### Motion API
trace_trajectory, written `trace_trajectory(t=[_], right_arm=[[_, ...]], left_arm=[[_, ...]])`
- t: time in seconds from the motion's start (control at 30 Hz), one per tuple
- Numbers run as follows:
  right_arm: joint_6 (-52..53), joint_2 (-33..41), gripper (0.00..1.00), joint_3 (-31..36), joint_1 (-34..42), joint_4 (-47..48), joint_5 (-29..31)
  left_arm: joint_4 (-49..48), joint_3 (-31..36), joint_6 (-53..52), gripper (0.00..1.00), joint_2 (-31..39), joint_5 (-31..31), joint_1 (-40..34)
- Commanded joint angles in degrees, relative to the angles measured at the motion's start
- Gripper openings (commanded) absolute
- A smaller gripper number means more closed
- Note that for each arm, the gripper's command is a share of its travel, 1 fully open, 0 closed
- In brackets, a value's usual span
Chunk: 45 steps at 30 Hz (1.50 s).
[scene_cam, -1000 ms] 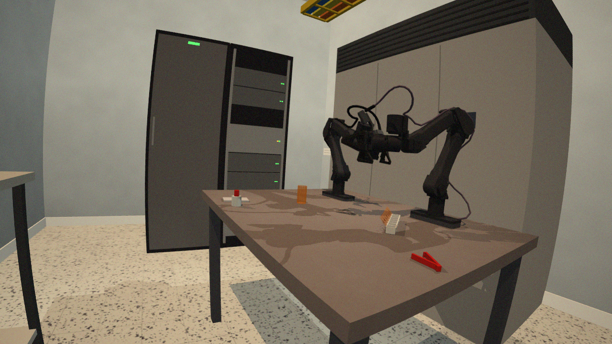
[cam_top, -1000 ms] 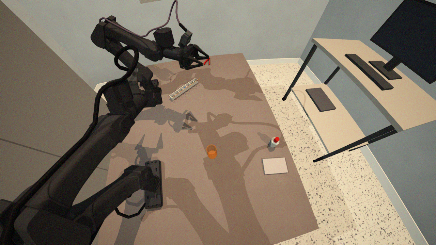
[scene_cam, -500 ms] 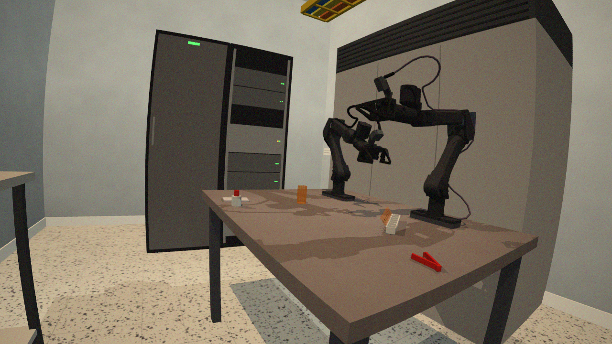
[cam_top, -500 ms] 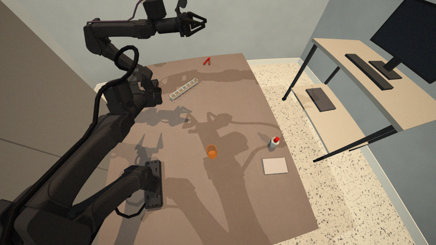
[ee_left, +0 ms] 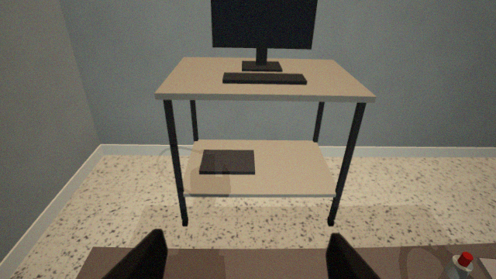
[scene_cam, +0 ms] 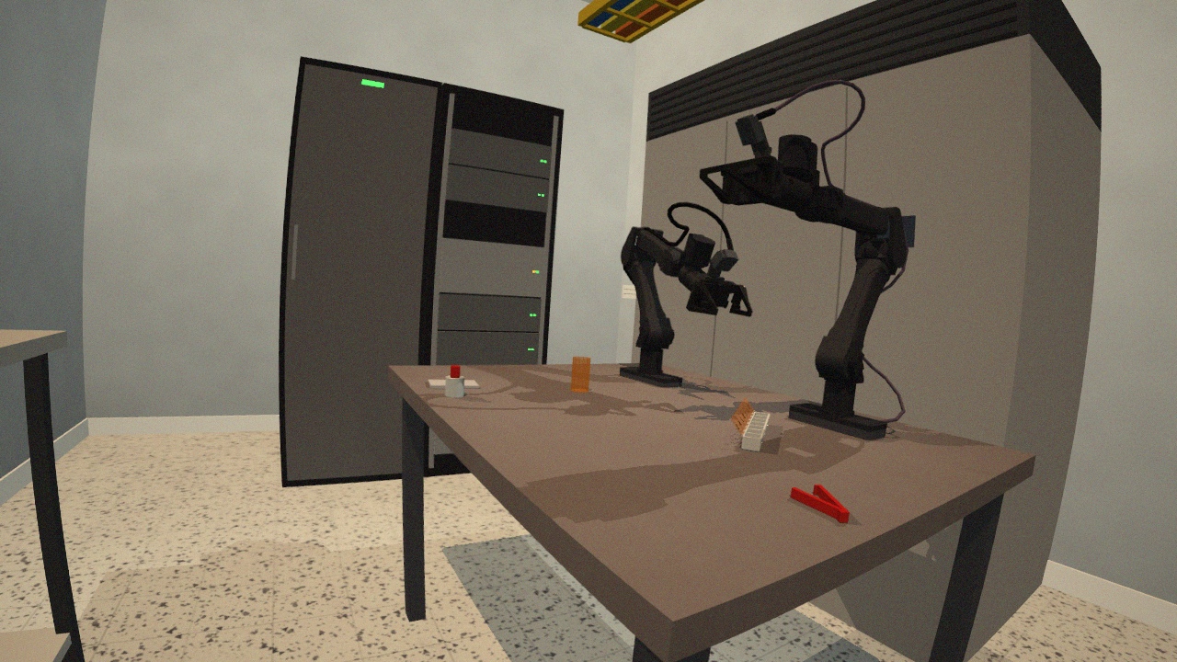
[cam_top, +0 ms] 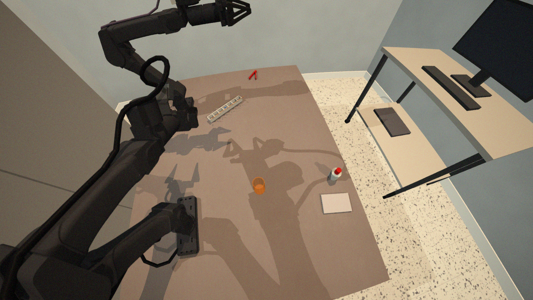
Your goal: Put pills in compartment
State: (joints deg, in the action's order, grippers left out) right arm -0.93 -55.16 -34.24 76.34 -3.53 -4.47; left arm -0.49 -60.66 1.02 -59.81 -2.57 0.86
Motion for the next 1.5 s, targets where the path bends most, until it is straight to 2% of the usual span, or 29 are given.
trace_trajectory(t=[0.0, 0.07, 0.47, 0.53, 0.6, 0.73, 1.03, 1.47], right_arm=[[-0.06, 0.97, 1.0, -0.27, 0.17, 0.35, 0.21], [-0.06, 0.97, 1.0, -0.27, 0.17, 0.35, 0.21], [-0.06, 0.97, 1.0, -0.27, 0.17, 0.35, 0.21], [-0.06, 0.97, 1.0, -0.27, 0.17, 0.35, 0.21], [-0.06, 0.97, 1.0, -0.27, 0.17, 0.35, 0.21], [-0.06, 0.97, 1.0, -0.27, 0.17, 0.35, 0.21], [-0.06, 0.97, 1.0, -0.27, 0.17, 0.35, 0.21], [-0.06, 0.97, 1.0, -0.27, 0.17, 0.35, 0.21]], left_arm=[[2.66, -1.39, 0.02, 0.79, -0.36, 0.26, 0.33], [5.59, -0.87, -0.57, 1.0, 0.87, -0.17, 0.39], [40.12, 10.03, -3.59, 1.0, 14.73, -2.62, 0.2], [40.12, 10.03, -3.59, 1.0, 14.73, -2.62, 0.2], [46.81, 12.44, -4.36, 1.0, 17.62, -2.1, 0.05], [53.44, 16.5, -5.12, 1.0, 20.45, -1.39, -0.58], [60.06, 25.31, -3.88, 1.0, 25.5, -0.43, -2.6], [59.14, 25.16, -3.78, 1.0, 26.25, -0.87, -3.02]])
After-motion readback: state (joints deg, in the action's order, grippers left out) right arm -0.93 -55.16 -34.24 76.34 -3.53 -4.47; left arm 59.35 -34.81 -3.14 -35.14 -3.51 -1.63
